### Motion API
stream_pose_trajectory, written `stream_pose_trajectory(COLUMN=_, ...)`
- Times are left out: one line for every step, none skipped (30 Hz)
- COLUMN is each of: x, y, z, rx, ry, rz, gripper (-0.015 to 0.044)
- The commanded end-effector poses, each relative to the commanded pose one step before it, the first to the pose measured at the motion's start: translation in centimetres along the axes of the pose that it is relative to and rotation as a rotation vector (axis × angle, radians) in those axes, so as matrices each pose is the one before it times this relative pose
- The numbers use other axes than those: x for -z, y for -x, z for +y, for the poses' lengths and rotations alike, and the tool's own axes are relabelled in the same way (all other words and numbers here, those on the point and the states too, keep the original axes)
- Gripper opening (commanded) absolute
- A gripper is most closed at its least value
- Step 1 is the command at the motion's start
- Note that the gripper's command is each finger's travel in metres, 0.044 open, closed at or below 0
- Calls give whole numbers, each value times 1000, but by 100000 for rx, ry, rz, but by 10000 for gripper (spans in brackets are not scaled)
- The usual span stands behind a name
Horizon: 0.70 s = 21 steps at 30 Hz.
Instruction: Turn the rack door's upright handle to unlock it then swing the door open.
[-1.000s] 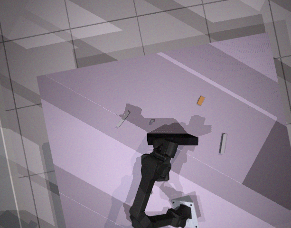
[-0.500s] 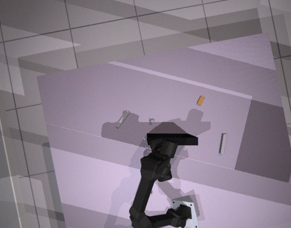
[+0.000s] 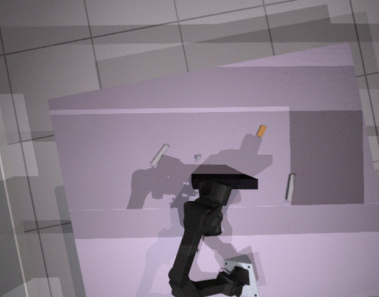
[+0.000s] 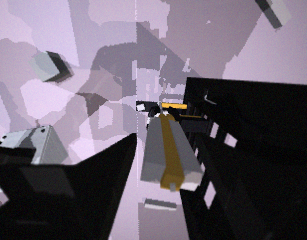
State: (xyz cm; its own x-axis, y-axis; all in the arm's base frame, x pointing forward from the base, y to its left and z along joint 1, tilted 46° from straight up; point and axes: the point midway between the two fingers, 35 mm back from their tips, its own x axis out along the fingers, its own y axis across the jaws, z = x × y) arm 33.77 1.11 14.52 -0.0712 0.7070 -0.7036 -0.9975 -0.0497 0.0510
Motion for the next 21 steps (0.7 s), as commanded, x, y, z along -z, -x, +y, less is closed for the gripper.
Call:
stream_pose_trajectory(x=84, y=-41, z=36, rx=-318, ry=-17684, rz=542, gripper=285)
stream_pose_trajectory(x=0, y=0, z=0, rx=0, ry=-4981, rz=9, gripper=285)
stream_pose_trajectory(x=0, y=0, z=0, rx=0, ry=-4981, rz=9, gripper=285)
stream_pose_trajectory(x=0, y=0, z=0, rx=1, ry=-4980, rz=9, gripper=285)
stream_pose_trajectory(x=0, y=0, z=0, rx=1, ry=-4980, rz=9, gripper=285)
stream_pose_trajectory(x=0, y=0, z=0, rx=2, ry=-4980, rz=9, gripper=285)
stream_pose_trajectory(x=0, y=0, z=0, rx=2, ry=-4980, rz=9, gripper=285)
stream_pose_trajectory(x=0, y=0, z=0, rx=3, ry=-4980, rz=9, gripper=285)
stream_pose_trajectory(x=0, y=0, z=0, rx=3, ry=-4980, rz=9, gripper=285)
stream_pose_trajectory(x=0, y=0, z=0, rx=3, ry=-4980, rz=9, gripper=285)
stream_pose_trajectory(x=0, y=0, z=0, rx=4, ry=-4980, rz=8, gripper=285)
stream_pose_trajectory(x=0, y=0, z=0, rx=4, ry=-4980, rz=8, gripper=285)
stream_pose_trajectory(x=0, y=0, z=0, rx=5, ry=-4980, rz=8, gripper=285)
stream_pose_trajectory(x=1, y=0, z=0, rx=7, ry=-4980, rz=12, gripper=285)
stream_pose_trajectory(x=1, y=0, z=0, rx=7, ry=-4980, rz=12, gripper=285)
stream_pose_trajectory(x=0, y=0, z=-1, rx=8, ry=-4980, rz=11, gripper=285)
stream_pose_trajectory(x=0, y=0, z=0, rx=8, ry=-4980, rz=9, gripper=285)
stream_pose_trajectory(x=0, y=0, z=0, rx=7, ry=-4981, rz=7, gripper=285)
stream_pose_trajectory(x=0, y=0, z=0, rx=7, ry=-4981, rz=6, gripper=285)
stream_pose_trajectory(x=0, y=0, z=0, rx=7, ry=-4981, rz=6, gripper=285)
stream_pose_trajectory(x=0, y=0, z=0, rx=7, ry=-4981, rz=5, gripper=285)
